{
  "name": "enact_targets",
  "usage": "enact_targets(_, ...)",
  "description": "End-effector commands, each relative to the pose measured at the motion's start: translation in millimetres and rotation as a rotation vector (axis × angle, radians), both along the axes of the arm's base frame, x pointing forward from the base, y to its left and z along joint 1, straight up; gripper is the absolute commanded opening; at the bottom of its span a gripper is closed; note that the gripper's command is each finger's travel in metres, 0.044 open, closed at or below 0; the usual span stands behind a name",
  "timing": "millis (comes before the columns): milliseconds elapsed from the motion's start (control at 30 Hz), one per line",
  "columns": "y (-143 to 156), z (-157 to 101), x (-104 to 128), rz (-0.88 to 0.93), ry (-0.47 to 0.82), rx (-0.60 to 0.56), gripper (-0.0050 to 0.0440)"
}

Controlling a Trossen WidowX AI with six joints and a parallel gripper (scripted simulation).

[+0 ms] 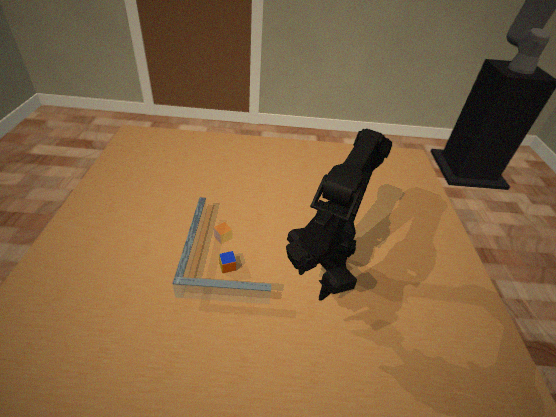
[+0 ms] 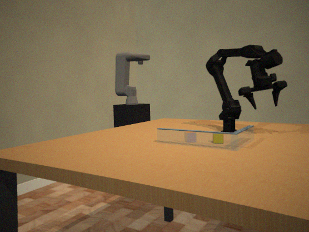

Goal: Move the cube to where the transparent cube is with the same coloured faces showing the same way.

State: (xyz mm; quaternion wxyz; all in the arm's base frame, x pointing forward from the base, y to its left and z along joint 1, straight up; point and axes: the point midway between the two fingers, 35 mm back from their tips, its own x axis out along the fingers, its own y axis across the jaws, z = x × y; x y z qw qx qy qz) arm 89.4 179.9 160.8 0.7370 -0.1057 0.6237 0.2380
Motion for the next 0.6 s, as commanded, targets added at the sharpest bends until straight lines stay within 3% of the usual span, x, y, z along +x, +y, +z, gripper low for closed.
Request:
enact_targets(0, 1.4, 4.5, 0.7, 0.0, -0.008, 0.016, 0.04)
enact_targets(533, 1.4, 4.5, 0.7, 0.0, -0.008, 0.016, 0.04)
enact_targets(567, 1.5, 4.5, 1.7, -0.001, -0.008, 0.014, 0.0376)
